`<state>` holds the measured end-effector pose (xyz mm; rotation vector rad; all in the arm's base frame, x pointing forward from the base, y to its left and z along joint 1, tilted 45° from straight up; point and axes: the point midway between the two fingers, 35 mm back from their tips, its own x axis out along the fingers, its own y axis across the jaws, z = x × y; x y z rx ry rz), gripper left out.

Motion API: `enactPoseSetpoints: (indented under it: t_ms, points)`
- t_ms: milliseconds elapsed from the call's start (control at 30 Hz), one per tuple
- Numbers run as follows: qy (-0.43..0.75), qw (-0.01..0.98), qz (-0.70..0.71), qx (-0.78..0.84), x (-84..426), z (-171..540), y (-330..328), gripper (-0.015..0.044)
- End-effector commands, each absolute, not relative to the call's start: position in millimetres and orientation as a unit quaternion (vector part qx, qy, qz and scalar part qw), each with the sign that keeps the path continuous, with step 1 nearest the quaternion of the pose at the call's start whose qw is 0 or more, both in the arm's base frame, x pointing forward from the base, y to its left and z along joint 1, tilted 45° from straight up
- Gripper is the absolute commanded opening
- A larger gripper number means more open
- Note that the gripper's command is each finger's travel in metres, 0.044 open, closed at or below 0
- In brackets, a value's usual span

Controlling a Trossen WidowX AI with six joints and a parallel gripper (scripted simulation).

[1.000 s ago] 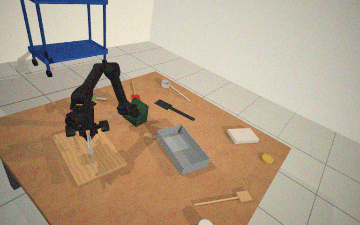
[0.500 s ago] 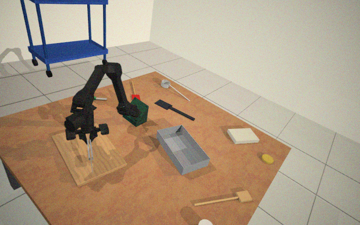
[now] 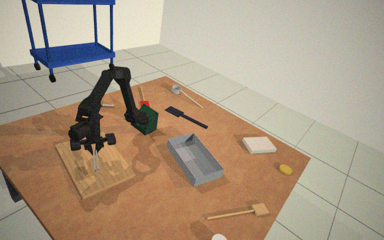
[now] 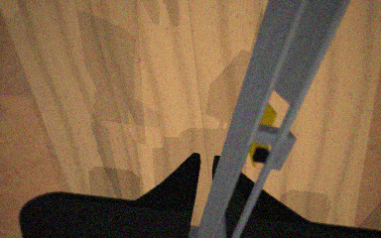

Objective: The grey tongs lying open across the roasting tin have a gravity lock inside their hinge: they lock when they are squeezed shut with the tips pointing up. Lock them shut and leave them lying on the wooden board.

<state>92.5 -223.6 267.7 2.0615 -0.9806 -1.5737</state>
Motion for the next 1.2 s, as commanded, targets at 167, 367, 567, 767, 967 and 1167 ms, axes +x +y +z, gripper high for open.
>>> enactPoseSetpoints:
  t_ms: [167, 367, 567, 767, 967, 1167]
  points:
    - [-0.348, 0.183, -0.558, 0.731, 93, 268, -224, 0.0139]
    - [-0.348, 0.183, -0.558, 0.731, 93, 268, -224, 0.0296]
    - [-0.348, 0.183, -0.558, 0.731, 93, 268, -224, 0.044]
    - [-0.338, 0.176, -0.574, 0.725, 73, 268, -225, 0.044]
    - [-0.318, 0.158, -0.598, 0.719, 30, 272, -219, 0.044]
    - [-0.309, 0.145, -0.605, 0.72, -6, 279, -204, 0.044]
